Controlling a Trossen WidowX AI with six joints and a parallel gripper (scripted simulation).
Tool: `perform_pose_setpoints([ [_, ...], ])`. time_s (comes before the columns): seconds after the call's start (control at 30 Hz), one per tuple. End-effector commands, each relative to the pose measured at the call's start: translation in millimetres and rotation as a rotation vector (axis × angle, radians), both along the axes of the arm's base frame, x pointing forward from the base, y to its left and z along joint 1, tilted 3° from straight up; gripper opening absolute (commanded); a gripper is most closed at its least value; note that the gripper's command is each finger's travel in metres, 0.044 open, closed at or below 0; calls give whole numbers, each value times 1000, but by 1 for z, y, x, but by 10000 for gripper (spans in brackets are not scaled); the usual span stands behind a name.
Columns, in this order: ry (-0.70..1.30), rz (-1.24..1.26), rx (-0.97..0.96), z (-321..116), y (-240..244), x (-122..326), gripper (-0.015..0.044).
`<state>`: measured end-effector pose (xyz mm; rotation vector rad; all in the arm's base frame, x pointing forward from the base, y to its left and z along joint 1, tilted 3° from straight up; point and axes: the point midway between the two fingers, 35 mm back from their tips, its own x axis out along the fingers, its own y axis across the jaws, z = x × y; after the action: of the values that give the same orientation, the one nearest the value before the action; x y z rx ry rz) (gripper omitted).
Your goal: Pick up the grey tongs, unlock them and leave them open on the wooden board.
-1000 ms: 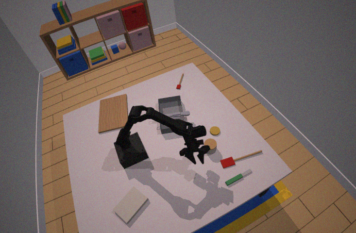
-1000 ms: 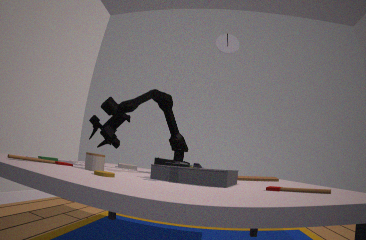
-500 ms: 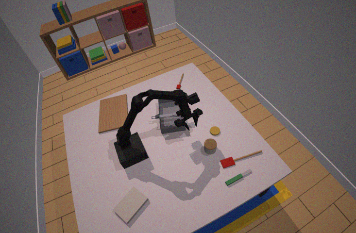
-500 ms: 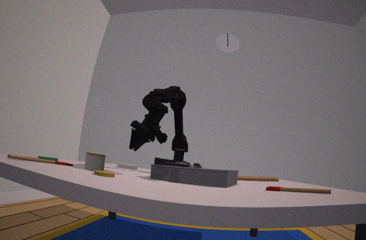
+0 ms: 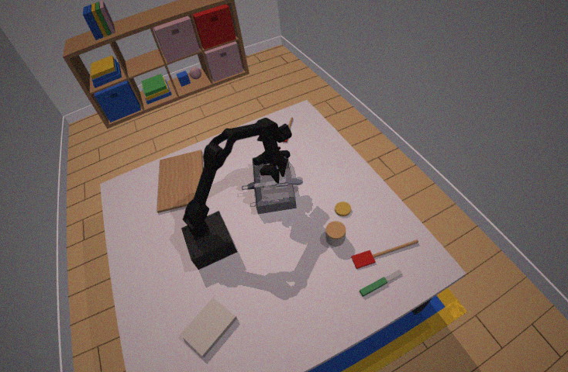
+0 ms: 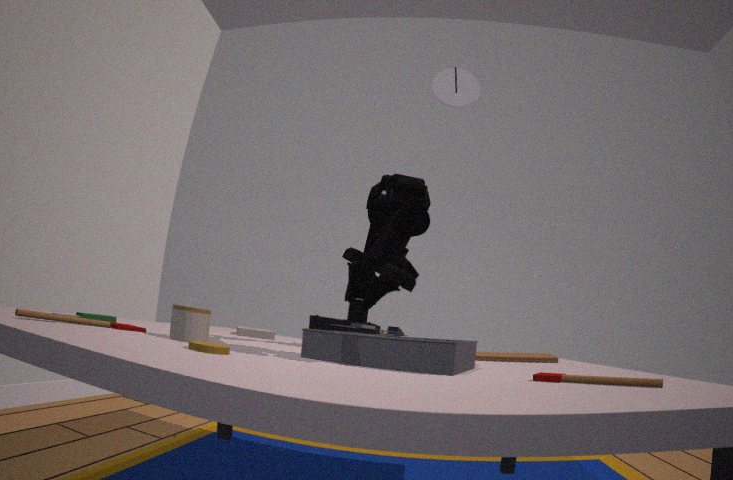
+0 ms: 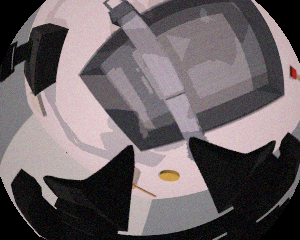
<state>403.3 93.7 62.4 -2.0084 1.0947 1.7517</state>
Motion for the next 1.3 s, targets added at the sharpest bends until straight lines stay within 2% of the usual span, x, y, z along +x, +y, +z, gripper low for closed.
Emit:
perform_pose_setpoints([
  [0.0,53,55,4,-4,13,-7,260],
  [0.17,37,36,6,-7,23,-10,260],
  [0.4,319,348,-27,-11,56,-48,260],
  [1.27,304,356,-23,-23,56,-39,260],
])
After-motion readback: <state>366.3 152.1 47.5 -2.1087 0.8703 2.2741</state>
